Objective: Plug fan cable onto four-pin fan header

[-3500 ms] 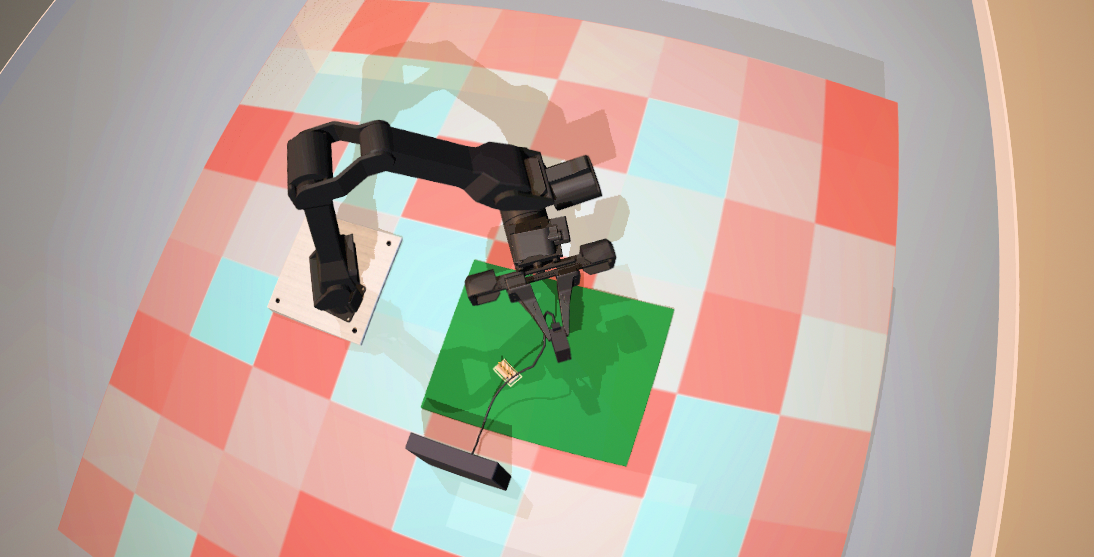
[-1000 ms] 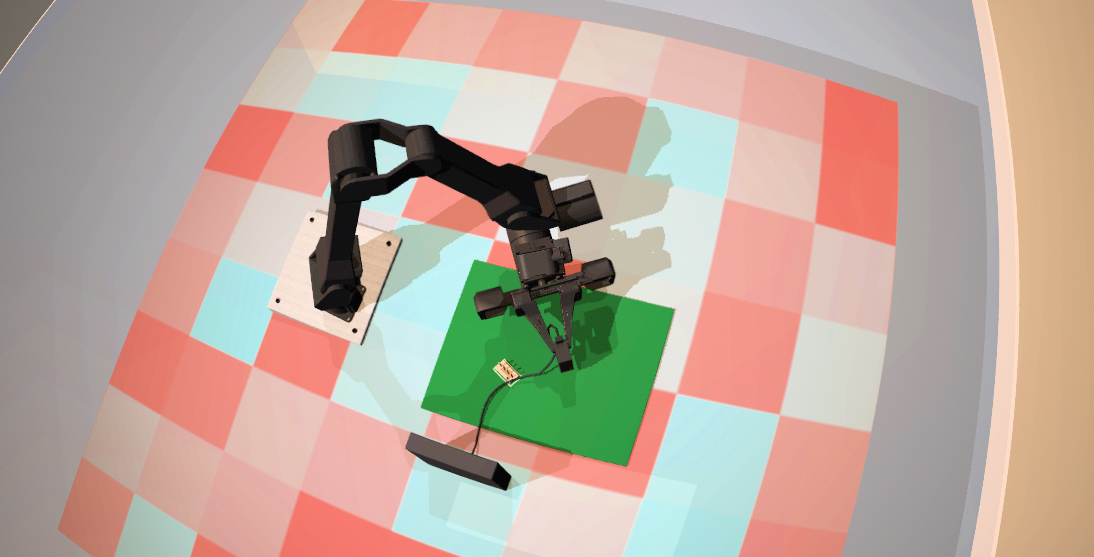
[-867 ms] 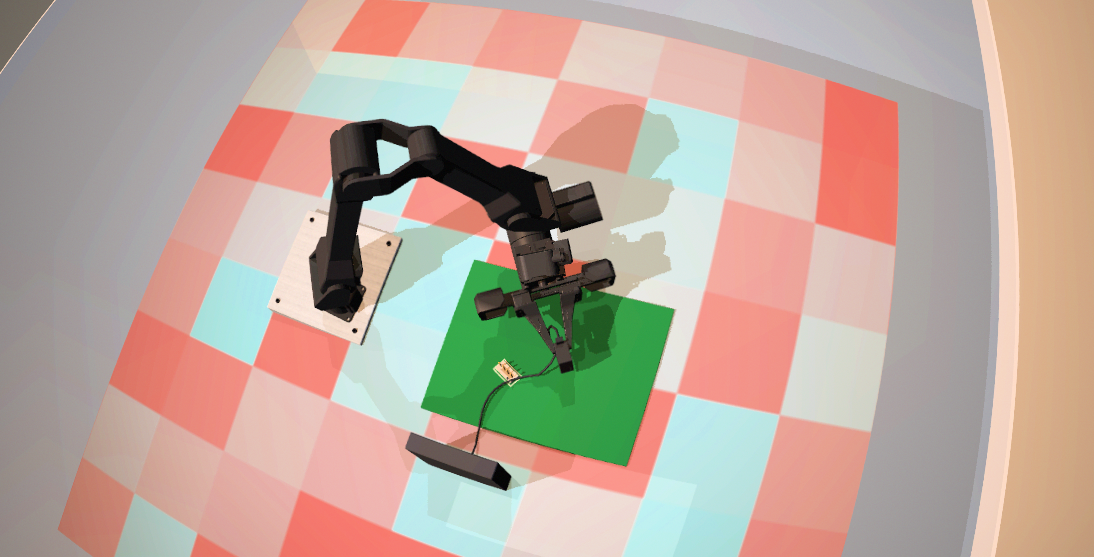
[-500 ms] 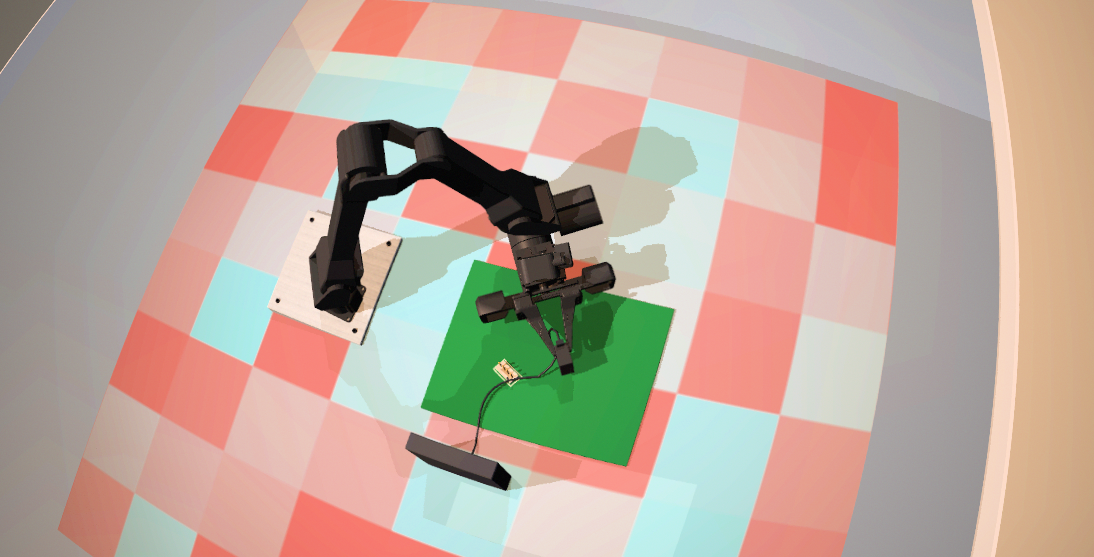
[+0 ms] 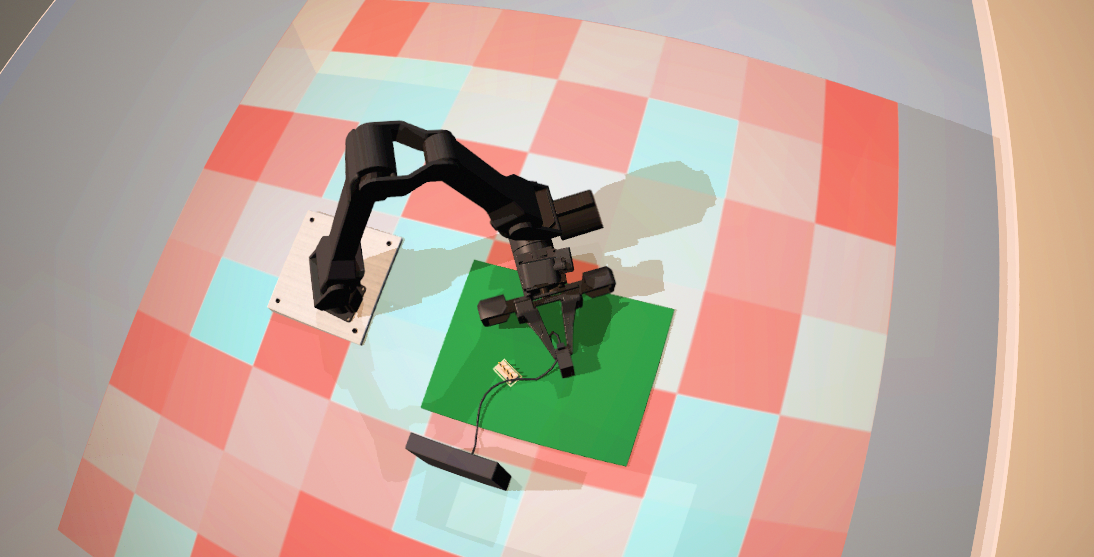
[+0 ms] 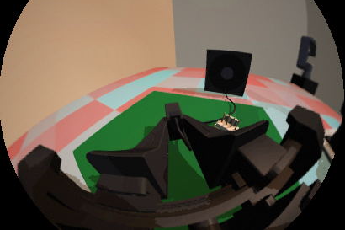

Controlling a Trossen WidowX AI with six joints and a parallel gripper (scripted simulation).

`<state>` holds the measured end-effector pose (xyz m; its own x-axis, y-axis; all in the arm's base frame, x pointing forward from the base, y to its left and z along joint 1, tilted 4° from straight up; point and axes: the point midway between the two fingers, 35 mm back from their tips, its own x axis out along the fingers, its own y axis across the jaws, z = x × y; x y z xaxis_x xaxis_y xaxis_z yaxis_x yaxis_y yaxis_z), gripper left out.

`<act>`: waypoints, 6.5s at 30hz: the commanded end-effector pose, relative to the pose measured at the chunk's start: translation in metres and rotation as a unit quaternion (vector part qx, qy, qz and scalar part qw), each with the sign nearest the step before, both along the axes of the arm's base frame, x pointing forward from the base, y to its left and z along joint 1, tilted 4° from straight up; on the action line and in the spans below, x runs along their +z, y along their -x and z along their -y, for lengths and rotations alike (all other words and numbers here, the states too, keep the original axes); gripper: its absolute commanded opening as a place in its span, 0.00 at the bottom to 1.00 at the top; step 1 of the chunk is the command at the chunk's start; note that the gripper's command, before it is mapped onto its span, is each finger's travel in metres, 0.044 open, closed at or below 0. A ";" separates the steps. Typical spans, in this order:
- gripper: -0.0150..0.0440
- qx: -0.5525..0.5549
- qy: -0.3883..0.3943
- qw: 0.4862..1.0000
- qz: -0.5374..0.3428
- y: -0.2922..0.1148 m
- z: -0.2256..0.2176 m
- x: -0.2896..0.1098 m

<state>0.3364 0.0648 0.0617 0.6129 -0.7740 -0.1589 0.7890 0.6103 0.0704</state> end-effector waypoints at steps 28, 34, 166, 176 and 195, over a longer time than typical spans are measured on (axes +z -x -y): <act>0.25 0.000 0.000 1.000 0.000 0.000 0.000 0.000; 0.25 0.000 0.000 1.000 0.000 0.000 0.000 0.000; 1.00 0.064 -0.470 0.787 -0.394 -0.013 0.030 0.113; 1.00 0.293 -0.301 0.737 -0.529 -0.014 0.032 0.123; 1.00 0.675 0.173 0.366 -0.617 -0.014 0.036 0.148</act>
